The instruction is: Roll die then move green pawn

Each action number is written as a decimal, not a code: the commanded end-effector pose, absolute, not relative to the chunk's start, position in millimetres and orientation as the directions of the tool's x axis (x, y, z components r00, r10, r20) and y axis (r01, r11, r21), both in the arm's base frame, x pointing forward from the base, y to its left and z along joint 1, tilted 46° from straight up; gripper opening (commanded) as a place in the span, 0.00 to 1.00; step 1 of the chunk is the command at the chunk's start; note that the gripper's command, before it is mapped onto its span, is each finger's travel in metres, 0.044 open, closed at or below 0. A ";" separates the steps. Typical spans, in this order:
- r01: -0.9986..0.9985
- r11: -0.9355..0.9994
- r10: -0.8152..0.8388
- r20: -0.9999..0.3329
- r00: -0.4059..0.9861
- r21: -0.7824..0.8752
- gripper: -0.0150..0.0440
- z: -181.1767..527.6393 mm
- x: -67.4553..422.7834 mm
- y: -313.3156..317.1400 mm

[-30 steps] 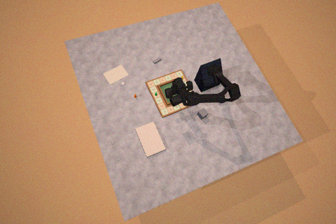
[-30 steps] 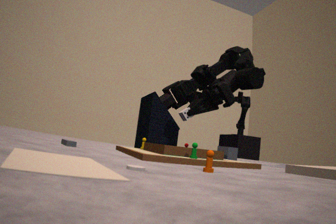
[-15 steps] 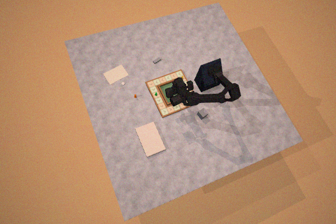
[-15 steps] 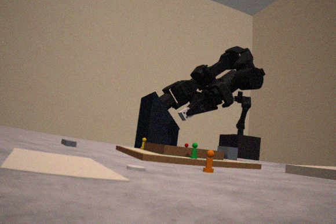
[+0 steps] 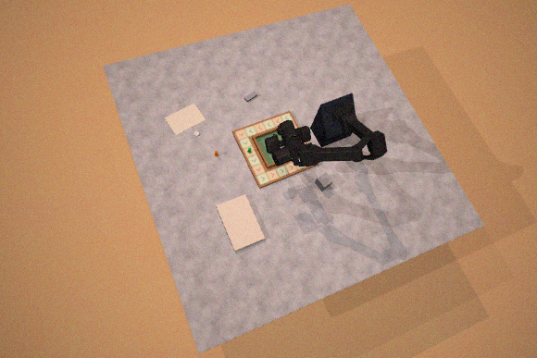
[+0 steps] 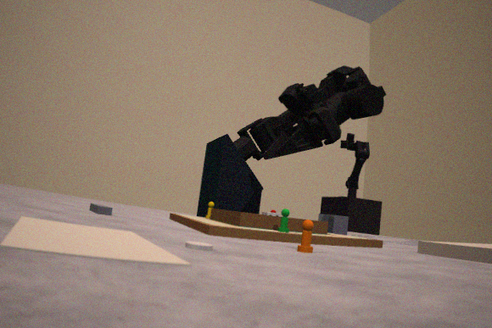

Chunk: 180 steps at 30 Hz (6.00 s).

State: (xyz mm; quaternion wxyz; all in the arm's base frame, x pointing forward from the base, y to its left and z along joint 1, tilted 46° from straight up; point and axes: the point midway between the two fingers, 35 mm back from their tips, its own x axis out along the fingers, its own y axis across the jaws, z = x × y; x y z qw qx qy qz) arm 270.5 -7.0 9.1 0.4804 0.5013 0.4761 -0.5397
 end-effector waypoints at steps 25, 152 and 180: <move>0.968 0.167 0.680 -0.733 0.026 0.189 0.73 -33.0 322.3 -11.7; 0.726 0.447 0.721 -0.691 0.054 0.523 0.25 14.2 392.8 115.9; 0.723 0.449 0.720 -0.691 0.054 0.525 0.79 23.5 393.9 107.1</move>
